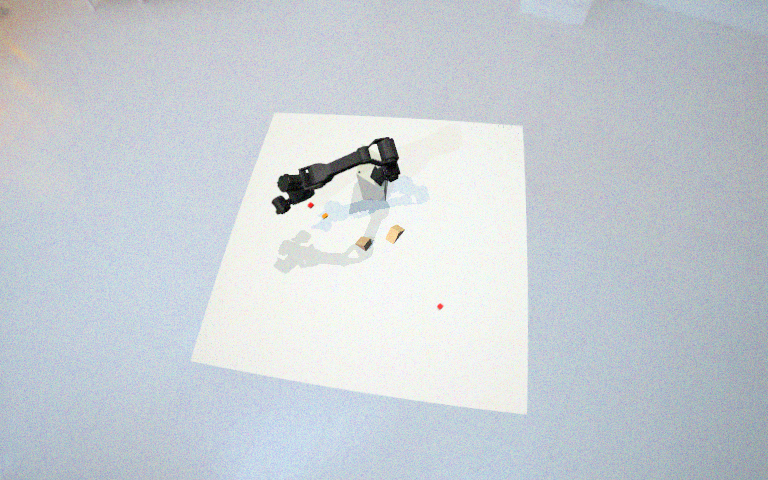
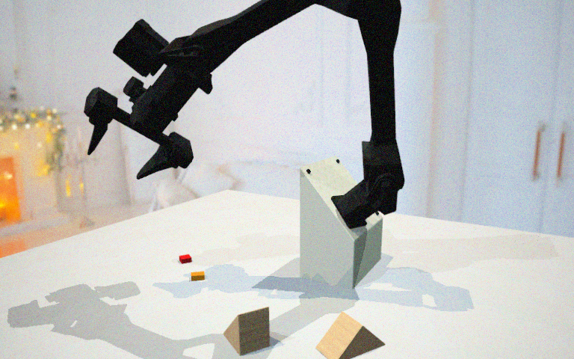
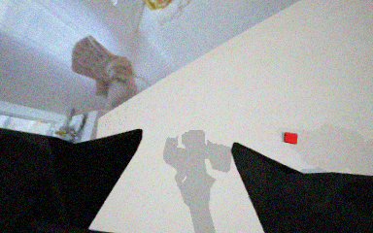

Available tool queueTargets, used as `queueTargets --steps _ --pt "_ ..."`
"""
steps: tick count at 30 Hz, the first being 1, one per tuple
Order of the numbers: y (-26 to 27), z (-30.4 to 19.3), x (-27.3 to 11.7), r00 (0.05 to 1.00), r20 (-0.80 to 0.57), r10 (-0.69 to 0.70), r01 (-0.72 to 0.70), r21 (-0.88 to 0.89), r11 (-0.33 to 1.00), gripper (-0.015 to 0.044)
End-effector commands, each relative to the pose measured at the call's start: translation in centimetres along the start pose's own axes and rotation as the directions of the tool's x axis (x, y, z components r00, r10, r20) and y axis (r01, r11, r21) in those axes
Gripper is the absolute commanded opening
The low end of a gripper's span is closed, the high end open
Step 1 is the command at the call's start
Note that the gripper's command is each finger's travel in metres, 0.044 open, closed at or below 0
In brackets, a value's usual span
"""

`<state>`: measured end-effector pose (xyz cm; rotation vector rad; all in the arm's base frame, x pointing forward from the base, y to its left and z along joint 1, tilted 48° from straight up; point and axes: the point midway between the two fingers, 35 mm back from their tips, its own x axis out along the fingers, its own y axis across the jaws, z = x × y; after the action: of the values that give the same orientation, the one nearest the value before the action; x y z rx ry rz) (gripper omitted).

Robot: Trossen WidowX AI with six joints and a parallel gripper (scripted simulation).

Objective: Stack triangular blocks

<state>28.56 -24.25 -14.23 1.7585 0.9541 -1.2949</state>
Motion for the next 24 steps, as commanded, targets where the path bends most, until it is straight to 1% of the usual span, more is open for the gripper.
queueTargets --steps 1,3,6,9,12,15,19,22,24 --pt "-1.6 -7.3 -1.3 0.977 -0.146 -0.154 0.093 -0.355 0.93 0.044" --pt "-2.7 -10.3 -2.1 0.954 -0.196 -0.227 0.105 -0.492 0.864 0.044" --pt "-4.6 -14.5 -3.6 0.904 -0.258 -0.34 0.086 -0.67 0.737 0.044" --pt "-6.7 -18.3 -5.4 0.841 -0.303 -0.449 0.029 -0.803 0.596 0.044" --pt "-8.9 -21.8 -7.5 0.764 -0.332 -0.553 -0.06 -0.89 0.452 0.044" --pt "-11.3 -25.1 -10.0 0.677 -0.348 -0.649 -0.173 -0.932 0.32 0.044" --pt "-14.5 -28.9 -13.6 0.55 -0.351 -0.758 -0.341 -0.923 0.179 0.044" --pt "-16.5 -31.0 -16.0 0.468 -0.344 -0.814 -0.448 -0.886 0.118 0.044" --pt "-16.7 -31.2 -16.3 0.458 -0.343 -0.82 -0.46 -0.881 0.112 0.044"
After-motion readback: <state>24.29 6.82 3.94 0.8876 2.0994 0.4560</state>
